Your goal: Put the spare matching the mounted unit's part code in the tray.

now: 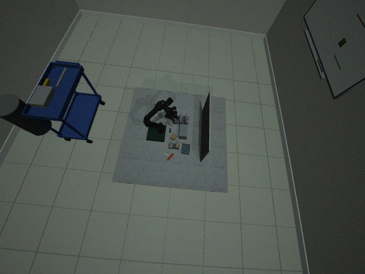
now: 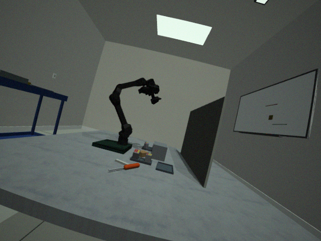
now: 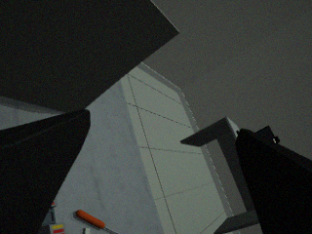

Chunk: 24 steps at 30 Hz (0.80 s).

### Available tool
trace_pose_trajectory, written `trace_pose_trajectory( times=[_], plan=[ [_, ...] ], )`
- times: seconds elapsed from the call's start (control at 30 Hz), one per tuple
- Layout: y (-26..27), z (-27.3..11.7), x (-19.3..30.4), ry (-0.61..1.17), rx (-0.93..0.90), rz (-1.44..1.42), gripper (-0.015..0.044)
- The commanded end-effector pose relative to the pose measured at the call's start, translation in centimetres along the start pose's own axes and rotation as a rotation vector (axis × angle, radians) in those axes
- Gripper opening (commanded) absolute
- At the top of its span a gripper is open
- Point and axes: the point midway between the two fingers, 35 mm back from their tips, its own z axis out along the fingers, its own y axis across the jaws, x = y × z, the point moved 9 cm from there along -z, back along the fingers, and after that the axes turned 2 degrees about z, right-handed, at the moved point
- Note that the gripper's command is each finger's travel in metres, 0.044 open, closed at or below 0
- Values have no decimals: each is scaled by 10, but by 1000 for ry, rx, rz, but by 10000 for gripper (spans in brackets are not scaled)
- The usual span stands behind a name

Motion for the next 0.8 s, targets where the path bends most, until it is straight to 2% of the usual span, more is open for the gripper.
trace_pose_trajectory(
  times=[0.0,0.2,0.33,0.57,0.77],
  plan=[
    [0,0,0,0,0,0,426],
    [1,0,-1,3,-3,-2,440],
    [20,13,-13,80,-79,-37,440],
    [86,73,-43,383,-358,-96,440],
    [142,138,-51,666,-634,-72,440]
  ],
)
